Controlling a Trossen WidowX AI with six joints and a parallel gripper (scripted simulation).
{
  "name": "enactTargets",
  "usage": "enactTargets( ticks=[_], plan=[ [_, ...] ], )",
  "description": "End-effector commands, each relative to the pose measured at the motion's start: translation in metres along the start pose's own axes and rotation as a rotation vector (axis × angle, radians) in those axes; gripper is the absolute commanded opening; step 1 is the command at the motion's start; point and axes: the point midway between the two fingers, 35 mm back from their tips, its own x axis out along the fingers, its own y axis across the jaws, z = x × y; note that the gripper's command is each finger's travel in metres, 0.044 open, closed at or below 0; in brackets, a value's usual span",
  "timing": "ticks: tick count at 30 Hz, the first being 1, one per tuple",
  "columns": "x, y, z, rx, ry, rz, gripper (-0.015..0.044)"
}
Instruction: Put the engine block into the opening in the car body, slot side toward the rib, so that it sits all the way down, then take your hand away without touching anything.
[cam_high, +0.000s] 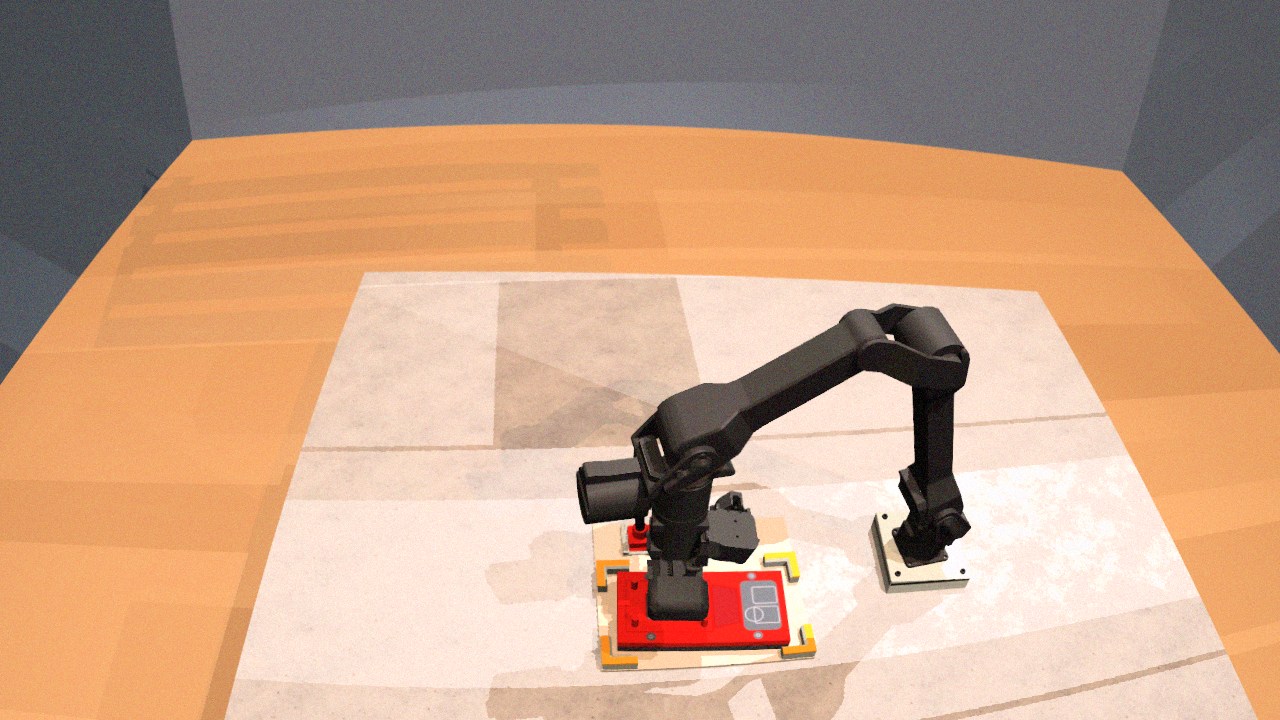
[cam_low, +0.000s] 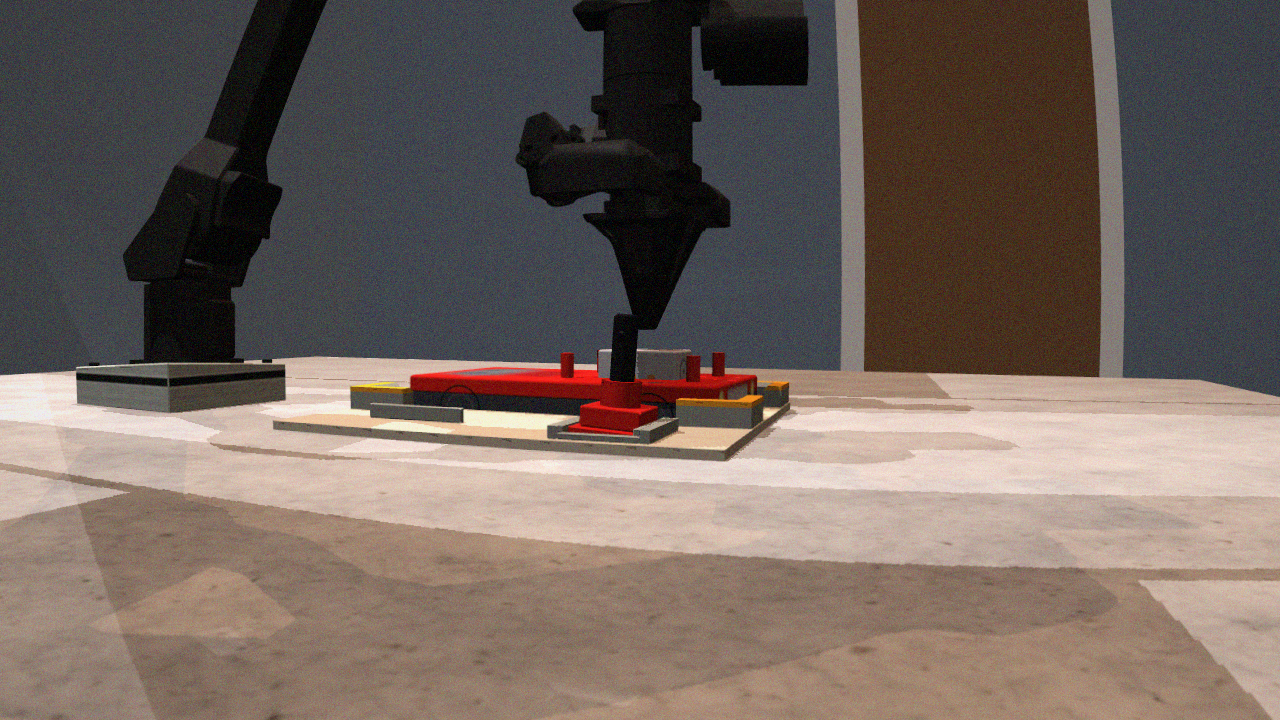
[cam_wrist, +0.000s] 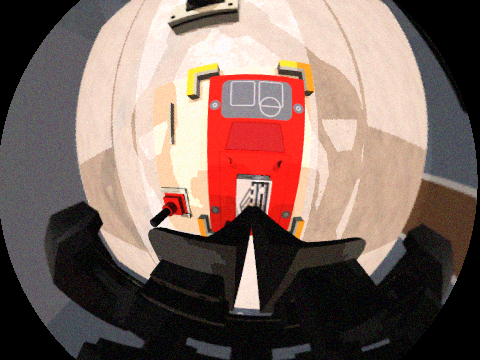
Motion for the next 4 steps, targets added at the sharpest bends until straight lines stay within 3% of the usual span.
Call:
enactTargets(
  ticks=[1,4],
  plan=[
    [0.0000,-0.0004,0.0005,0.000,-0.003,-0.003,0.0000],
    [0.0000,-0.0004,0.0005,0.000,-0.003,-0.003,0.0000]
  ],
)
